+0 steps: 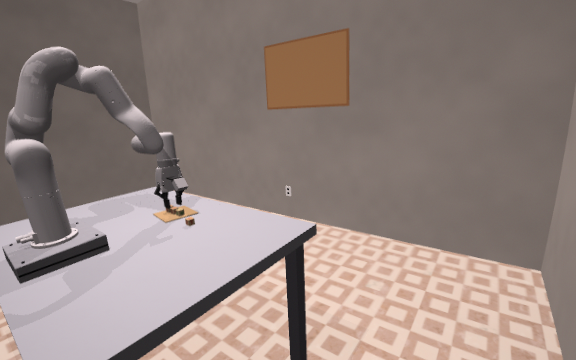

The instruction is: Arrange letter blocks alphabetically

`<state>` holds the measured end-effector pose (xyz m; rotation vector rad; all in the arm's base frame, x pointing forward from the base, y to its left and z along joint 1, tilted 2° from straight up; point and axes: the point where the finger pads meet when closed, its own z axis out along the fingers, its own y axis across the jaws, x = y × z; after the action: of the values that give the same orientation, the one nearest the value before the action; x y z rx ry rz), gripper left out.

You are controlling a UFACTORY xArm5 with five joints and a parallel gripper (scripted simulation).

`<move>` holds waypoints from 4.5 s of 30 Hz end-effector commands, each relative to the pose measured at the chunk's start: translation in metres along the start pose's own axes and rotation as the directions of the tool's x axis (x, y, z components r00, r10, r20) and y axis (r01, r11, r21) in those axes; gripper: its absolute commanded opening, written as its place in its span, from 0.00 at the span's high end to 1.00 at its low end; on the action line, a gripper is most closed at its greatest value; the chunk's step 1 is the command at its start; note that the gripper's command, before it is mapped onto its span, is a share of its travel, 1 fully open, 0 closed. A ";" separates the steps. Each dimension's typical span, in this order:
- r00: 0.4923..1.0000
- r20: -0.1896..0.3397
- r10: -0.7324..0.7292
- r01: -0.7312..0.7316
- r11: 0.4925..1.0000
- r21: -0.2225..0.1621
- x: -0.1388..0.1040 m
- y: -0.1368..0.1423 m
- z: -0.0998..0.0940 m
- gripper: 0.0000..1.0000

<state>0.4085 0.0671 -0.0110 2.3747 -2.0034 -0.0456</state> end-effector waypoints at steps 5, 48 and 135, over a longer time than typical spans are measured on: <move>1.000 0.000 0.000 0.000 1.000 0.004 0.000 -0.001 -0.001 0.50; 1.000 0.000 0.000 0.000 1.000 0.003 0.001 -0.001 0.018 0.50; 1.000 0.000 0.000 0.000 1.000 0.003 0.001 -0.001 0.028 0.79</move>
<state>0.4072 0.0664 -0.0404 2.3748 -2.0035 -0.0456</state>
